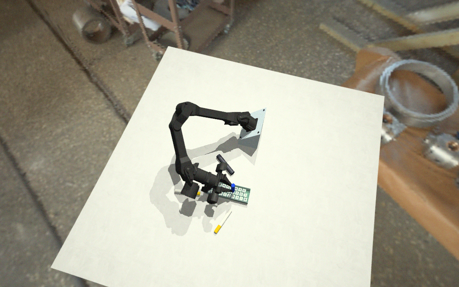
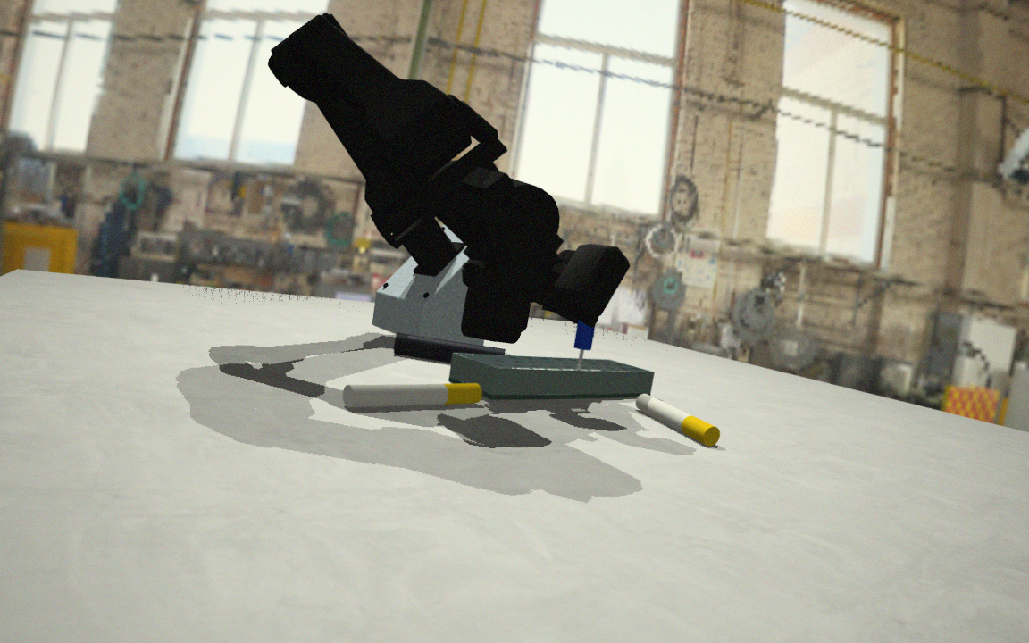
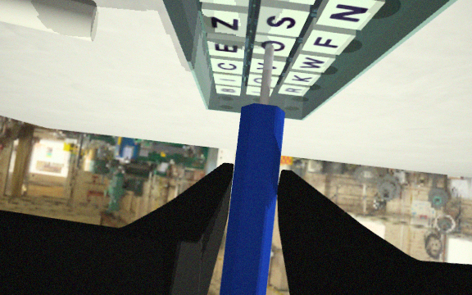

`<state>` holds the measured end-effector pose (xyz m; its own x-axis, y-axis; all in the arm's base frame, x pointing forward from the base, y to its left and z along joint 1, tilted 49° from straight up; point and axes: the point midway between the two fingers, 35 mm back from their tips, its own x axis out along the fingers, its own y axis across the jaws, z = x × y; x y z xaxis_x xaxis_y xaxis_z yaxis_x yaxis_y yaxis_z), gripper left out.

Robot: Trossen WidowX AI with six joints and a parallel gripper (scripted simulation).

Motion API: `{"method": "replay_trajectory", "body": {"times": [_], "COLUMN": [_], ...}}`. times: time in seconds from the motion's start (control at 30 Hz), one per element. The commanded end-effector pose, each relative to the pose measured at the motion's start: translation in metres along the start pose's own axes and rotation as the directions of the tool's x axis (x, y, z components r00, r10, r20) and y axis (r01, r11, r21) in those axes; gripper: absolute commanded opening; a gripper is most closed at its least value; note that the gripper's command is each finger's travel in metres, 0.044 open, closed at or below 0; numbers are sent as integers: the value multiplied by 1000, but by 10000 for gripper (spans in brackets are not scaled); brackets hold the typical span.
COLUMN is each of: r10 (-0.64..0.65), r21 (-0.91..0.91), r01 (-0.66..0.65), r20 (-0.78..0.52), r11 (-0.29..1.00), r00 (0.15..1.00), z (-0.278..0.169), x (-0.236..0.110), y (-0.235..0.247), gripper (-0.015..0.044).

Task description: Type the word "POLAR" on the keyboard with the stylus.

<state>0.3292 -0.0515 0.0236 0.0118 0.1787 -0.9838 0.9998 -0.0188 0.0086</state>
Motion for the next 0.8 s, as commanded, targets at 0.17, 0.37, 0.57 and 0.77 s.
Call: {"method": "replay_trajectory", "body": {"times": [0.17,0.37,0.57,0.77], "r10": [-2,-2,-1,-1], "r21": [-6,-6,-6,-6], "r01": [2,2,1,1], "r20": [-2,-2,-3,-4], "r11": [1000,1000,1000,1000], "r00": [1000,1000,1000,1000], "z": [1,1,-17,-33], "x": [2,2,-9,-18], "y": [0,0,1,0], "gripper": [81,81,81,81]}}
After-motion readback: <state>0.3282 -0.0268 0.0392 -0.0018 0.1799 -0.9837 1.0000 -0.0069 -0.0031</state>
